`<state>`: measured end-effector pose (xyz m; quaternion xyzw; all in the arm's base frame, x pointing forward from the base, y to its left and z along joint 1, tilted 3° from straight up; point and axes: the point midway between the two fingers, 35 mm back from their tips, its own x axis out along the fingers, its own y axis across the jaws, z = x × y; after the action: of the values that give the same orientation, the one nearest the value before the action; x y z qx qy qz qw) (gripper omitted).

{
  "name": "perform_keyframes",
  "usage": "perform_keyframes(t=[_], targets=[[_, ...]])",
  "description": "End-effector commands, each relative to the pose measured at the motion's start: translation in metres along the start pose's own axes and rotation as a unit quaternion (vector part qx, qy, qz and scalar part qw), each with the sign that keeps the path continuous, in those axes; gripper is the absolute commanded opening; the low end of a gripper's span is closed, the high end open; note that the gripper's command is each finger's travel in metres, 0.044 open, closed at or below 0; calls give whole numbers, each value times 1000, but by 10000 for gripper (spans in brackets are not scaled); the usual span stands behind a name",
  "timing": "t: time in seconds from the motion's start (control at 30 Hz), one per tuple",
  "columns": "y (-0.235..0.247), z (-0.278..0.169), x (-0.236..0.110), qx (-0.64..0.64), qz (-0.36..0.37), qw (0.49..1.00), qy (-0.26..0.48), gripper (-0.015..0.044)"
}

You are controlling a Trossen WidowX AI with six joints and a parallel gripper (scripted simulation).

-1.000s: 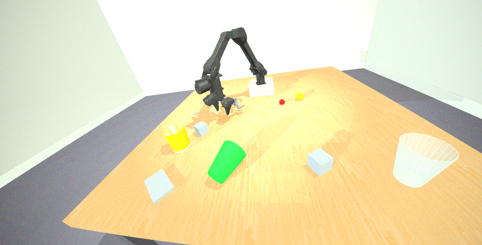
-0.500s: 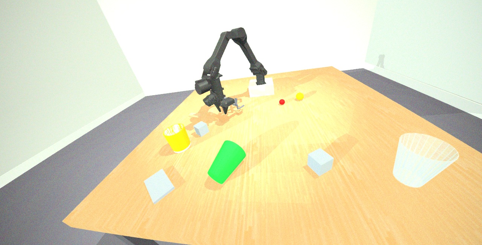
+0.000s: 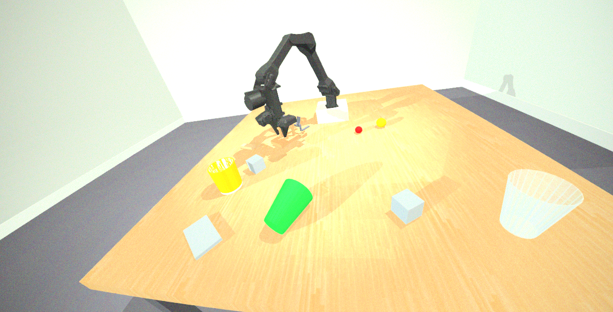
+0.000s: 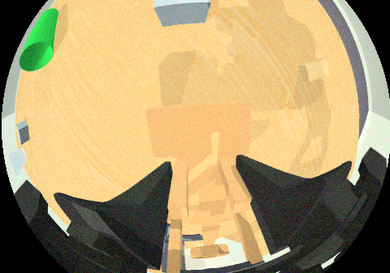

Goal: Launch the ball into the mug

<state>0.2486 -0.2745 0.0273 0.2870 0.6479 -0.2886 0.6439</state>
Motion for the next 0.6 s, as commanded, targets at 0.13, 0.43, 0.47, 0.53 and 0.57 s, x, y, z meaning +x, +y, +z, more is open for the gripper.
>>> perform_keyframes(t=[0.13, 0.43, 0.47, 0.53, 0.57], targets=[[0, 2, -3, 0, 0, 1000, -2, 0], [0, 2, 11, -1, 0, 1000, -1, 0], [0, 2, 13, -1, 0, 1000, -1, 0], [0, 2, 16, -1, 0, 1000, -1, 0], [0, 2, 18, -1, 0, 1000, -1, 0]])
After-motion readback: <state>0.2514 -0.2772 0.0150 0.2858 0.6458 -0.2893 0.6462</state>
